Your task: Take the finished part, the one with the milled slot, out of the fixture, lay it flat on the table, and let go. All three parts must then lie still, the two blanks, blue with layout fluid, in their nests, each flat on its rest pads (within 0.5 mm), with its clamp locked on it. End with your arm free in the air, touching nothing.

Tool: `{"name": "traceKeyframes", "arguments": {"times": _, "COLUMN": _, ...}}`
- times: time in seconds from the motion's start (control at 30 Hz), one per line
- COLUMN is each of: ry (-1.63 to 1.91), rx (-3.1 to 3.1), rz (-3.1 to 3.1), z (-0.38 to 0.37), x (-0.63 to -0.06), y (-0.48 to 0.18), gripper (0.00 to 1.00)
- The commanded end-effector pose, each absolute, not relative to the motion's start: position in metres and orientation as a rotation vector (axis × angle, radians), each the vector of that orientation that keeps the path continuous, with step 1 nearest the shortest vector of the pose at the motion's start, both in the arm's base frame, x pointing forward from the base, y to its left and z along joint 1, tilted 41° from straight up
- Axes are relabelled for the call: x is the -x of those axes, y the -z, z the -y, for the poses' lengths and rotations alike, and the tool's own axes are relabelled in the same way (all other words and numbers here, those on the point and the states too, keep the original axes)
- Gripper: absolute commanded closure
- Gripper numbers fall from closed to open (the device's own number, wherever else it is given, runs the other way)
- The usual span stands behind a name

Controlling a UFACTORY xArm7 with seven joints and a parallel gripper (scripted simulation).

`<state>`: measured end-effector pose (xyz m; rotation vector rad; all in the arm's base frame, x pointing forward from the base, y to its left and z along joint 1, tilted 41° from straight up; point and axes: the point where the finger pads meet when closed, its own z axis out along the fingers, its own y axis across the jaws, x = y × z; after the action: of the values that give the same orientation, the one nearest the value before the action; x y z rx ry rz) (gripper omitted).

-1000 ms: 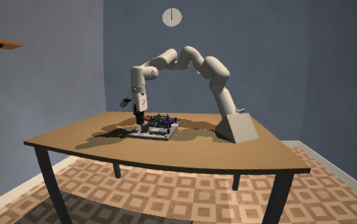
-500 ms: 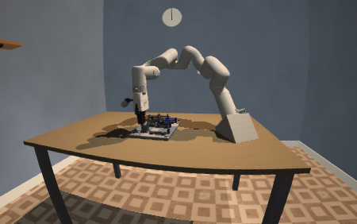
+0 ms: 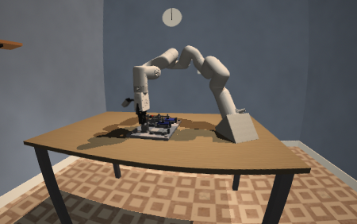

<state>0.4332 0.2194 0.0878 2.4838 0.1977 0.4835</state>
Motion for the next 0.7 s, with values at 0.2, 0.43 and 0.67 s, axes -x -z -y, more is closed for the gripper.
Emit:
{"name": "traceKeyframes", "arguments": {"times": 0.2, "ry": -0.486, "rx": -2.486, "rz": -0.201, "z": -0.2207, "x": -0.4306, "y": -0.0875, "gripper": 1.0}}
{"name": "traceKeyframes", "arguments": {"times": 0.43, "ry": -0.486, "rx": -2.486, "rz": -0.201, "z": -0.2205, "x": -0.4299, "y": -0.0873, "gripper": 1.0}}
{"name": "traceKeyframes", "arguments": {"times": 0.67, "ry": -0.486, "rx": -2.486, "rz": -0.201, "z": -0.2205, "x": -0.4297, "y": -0.0873, "gripper": 1.0}}
